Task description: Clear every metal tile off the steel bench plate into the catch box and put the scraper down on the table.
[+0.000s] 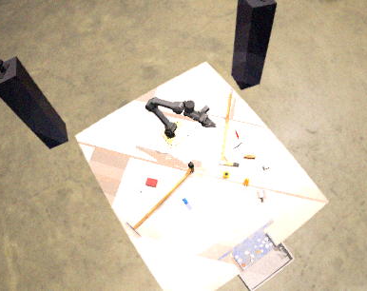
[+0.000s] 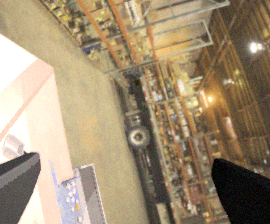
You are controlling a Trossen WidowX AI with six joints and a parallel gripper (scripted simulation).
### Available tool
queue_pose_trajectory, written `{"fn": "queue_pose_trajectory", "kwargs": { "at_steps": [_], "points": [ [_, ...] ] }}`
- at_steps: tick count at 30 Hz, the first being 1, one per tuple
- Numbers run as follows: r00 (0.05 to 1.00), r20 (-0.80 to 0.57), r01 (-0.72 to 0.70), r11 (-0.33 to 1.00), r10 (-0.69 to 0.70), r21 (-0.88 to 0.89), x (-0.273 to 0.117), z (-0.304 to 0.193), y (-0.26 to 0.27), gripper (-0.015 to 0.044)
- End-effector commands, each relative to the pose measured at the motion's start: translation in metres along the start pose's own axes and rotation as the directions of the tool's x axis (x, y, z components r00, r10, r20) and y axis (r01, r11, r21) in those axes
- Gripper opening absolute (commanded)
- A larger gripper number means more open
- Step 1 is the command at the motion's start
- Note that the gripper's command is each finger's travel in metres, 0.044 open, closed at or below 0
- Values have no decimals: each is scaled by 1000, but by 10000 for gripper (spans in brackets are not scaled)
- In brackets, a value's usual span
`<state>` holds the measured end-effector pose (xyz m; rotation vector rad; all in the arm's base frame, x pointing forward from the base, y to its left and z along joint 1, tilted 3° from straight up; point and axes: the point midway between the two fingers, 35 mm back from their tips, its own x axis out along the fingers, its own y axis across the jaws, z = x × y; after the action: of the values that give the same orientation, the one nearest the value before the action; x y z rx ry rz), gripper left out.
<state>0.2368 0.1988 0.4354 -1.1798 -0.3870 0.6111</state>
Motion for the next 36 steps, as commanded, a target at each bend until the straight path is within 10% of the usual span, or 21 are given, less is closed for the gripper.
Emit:
{"fn": "queue_pose_trajectory", "kwargs": {
  "at_steps": [1, 36],
  "points": [
    [999, -43, 13, 999, -11, 46, -5, -14, -7, 440],
    [913, -404, 204, 917, -52, 342, -50, -118, -43, 440]
  ]
}}
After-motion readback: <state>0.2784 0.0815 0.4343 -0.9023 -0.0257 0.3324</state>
